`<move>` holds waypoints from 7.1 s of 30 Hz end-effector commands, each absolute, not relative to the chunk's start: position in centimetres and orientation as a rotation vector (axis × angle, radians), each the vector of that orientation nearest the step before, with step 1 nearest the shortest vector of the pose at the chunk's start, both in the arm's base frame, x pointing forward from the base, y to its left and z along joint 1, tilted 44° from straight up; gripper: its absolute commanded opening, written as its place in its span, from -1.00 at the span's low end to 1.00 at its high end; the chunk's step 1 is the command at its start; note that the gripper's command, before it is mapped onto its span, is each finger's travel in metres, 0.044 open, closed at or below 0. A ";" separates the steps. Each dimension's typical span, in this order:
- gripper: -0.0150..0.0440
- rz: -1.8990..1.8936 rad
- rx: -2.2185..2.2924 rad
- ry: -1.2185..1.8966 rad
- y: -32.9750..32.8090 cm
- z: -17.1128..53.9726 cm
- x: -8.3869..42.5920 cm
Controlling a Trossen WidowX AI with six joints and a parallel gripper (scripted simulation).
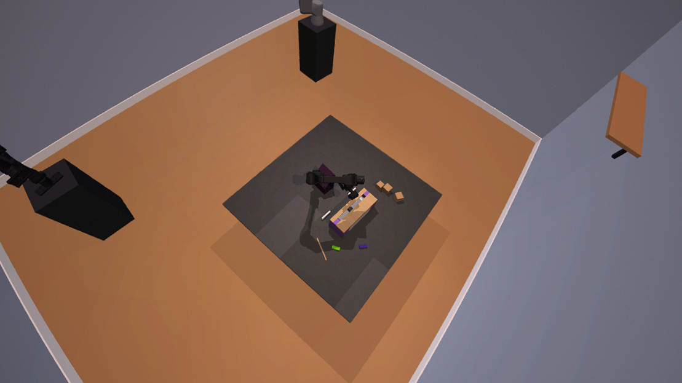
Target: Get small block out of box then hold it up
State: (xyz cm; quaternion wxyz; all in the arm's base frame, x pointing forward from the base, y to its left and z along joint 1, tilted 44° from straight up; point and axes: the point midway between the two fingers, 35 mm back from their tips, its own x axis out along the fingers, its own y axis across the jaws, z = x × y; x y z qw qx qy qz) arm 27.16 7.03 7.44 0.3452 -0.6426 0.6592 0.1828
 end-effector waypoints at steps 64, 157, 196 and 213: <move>0.86 0.470 -1.923 1.973 0.3 -4.1 30.4; 0.86 0.467 -1.927 1.981 -6.9 2.5 30.2; 0.86 0.469 -1.925 1.979 -9.9 7.9 30.3; 0.47 0.081 -1.633 1.862 -7.4 11.2 29.8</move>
